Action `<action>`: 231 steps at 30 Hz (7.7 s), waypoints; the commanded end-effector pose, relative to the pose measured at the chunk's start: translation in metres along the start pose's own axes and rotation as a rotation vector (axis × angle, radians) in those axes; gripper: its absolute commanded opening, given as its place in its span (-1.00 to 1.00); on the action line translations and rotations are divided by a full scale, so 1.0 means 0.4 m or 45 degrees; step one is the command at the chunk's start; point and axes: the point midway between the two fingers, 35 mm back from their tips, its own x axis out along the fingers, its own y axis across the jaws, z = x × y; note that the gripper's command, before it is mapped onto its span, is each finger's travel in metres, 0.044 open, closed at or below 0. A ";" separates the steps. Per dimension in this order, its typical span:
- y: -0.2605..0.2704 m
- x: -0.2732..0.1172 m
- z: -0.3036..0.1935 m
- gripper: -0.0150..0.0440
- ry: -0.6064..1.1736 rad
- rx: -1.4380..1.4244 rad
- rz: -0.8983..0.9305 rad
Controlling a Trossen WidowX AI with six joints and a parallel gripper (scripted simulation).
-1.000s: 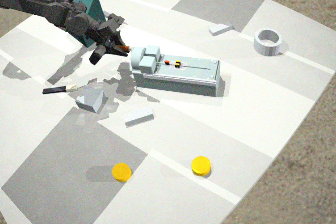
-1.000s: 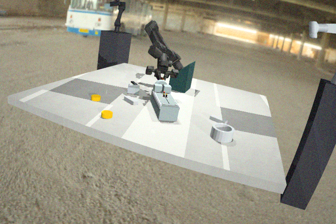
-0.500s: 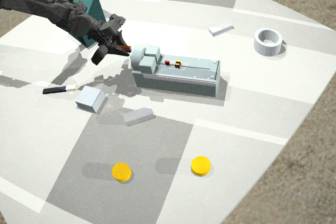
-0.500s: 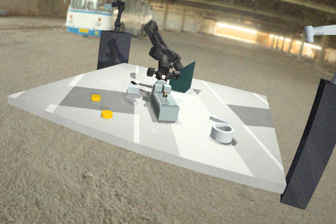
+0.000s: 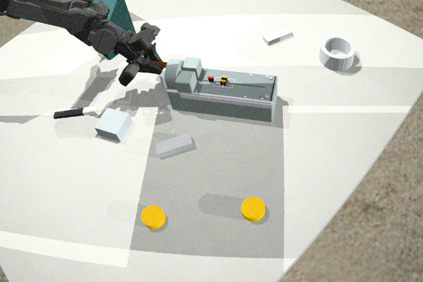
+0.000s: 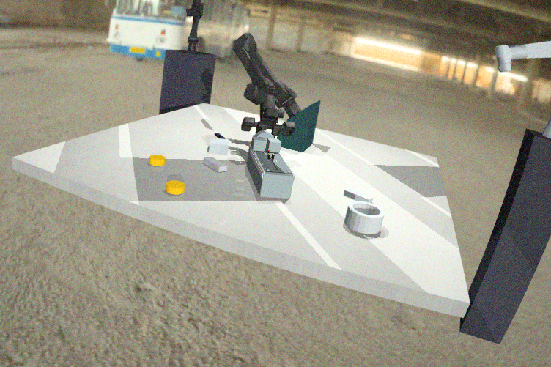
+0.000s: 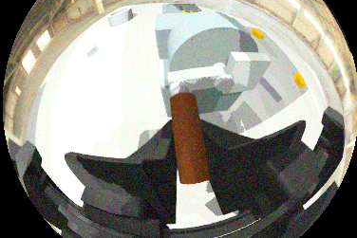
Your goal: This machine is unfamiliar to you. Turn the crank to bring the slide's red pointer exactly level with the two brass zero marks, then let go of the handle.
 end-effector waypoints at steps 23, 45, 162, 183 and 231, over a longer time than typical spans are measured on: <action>-0.060 0.050 -0.050 -0.49 0.009 -0.006 0.004; -0.088 0.051 -0.050 -0.49 0.008 -0.006 0.003; -0.121 0.042 -0.043 -0.49 0.008 -0.006 0.002; -0.128 0.038 -0.040 -0.49 0.008 -0.006 0.002; -0.158 -0.008 0.005 -0.49 0.007 -0.005 0.001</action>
